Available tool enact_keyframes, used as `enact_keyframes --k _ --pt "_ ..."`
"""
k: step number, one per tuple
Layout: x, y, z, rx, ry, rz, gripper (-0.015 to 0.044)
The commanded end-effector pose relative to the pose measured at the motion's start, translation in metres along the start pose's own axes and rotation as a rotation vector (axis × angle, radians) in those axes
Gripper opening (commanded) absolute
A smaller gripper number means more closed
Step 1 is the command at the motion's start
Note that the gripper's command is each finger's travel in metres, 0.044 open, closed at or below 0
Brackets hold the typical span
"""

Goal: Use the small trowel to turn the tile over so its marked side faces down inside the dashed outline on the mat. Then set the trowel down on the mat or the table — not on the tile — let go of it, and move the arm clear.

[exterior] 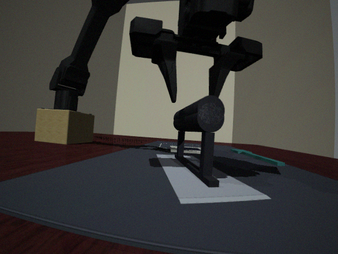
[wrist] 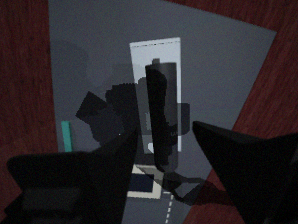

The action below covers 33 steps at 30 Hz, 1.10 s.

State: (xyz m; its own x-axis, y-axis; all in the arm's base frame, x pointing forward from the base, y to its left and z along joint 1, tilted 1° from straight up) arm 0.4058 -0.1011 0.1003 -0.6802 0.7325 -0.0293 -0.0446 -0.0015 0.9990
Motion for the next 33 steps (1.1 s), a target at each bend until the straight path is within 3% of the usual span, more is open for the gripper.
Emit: enact_keyframes --k 1,14,19,33 --pt "0.0 -0.009 -0.001 0.005 -0.004 0.006 0.027" --pt "0.0 -0.027 -0.001 0.005 -0.004 0.006 0.027" --pt "0.0 -0.027 -0.001 0.005 -0.004 0.006 0.0139" --pt "0.0 -0.027 -0.001 0.005 -0.004 0.006 0.013"
Point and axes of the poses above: the point midway between the two fingers, 35 mm back from their tips, its own y axis back along the fingers, its own z axis across the jaws, x = y × z, the point moved 5 cm from there along y, back along the fingers, and after that the axes turned 15 degrees about y, right-handed, at the moved point
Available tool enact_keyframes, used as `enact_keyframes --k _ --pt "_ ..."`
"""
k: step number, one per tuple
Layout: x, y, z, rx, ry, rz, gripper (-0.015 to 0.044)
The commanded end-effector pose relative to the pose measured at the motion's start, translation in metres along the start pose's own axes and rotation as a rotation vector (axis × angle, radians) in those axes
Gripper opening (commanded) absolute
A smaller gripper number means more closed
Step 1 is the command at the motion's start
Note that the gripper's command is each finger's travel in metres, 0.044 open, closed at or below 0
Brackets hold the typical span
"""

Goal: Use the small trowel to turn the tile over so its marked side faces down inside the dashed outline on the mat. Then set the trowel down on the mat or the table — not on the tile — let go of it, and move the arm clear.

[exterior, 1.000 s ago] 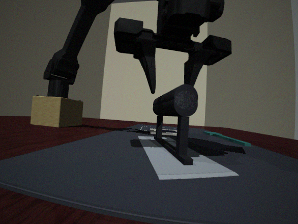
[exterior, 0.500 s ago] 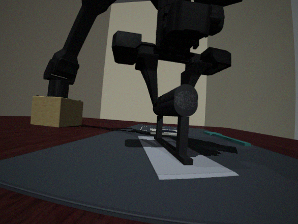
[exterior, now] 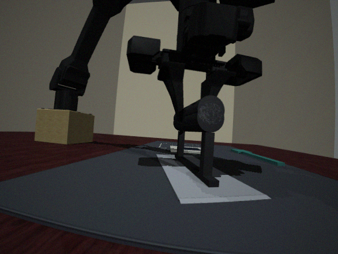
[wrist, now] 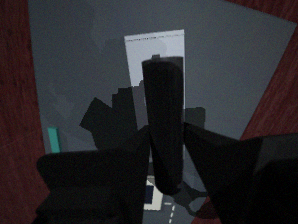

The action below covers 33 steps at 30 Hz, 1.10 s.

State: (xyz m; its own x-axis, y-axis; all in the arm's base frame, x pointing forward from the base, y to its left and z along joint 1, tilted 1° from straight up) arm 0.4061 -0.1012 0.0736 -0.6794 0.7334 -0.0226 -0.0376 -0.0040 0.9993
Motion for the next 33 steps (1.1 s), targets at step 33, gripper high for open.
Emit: enact_keyframes --k 33 --pt "-0.0002 -0.0006 -0.0003 0.002 0.702 0.0 0.013"
Point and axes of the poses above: the point midway between the two fingers, 35 mm back from their tips, its own y axis back along the fingers, its own z axis across the jaws, x = y × z, the point moved 5 cm from there along y, back along the fingers, and after that the axes turned 15 degrees about y, right-handed, at the moved point
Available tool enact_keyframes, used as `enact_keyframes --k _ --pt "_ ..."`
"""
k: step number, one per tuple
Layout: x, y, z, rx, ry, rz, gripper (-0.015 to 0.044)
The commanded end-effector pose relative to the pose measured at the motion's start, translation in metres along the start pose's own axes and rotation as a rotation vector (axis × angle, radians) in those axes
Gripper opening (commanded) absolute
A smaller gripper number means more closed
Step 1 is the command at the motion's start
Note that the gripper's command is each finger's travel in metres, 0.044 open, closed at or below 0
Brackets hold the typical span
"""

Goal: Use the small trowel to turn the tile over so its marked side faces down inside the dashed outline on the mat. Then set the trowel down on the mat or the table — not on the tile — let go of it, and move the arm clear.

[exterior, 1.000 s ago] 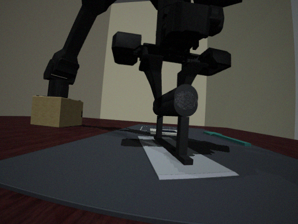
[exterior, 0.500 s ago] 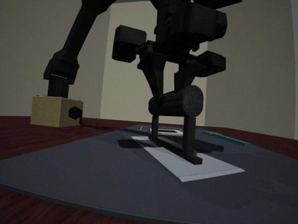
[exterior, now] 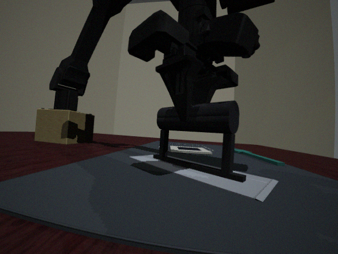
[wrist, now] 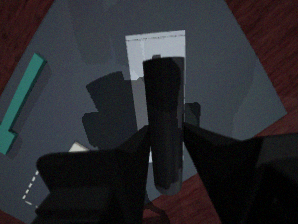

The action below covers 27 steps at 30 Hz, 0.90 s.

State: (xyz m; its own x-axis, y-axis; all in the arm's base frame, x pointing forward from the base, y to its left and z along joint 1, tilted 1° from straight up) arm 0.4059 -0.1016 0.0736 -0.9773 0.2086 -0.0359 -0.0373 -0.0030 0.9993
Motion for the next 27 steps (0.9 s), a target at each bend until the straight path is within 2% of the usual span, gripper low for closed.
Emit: enact_keyframes --k 1,16,21,26,27 --pt "0.0 -0.0006 0.0001 0.001 0.119 0.0 0.013" --pt "0.0 -0.0006 0.0001 0.001 0.564 0.0 0.013" --pt "0.0 -0.0006 0.0001 0.001 0.584 0.0 0.013" --pt "0.0 -0.0006 0.0001 0.001 0.584 0.0 0.0261" --pt "0.0 -0.0006 0.0001 0.001 0.584 0.0 0.027"
Point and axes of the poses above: the point midway between the two fingers, 35 mm back from their tips, its own y axis back along the fingers, its own z axis across the jaws, x = y × z, the point moved 5 cm from there along y, back along the fingers, and after that the axes turned 15 degrees about y, right-handed, at the moved point
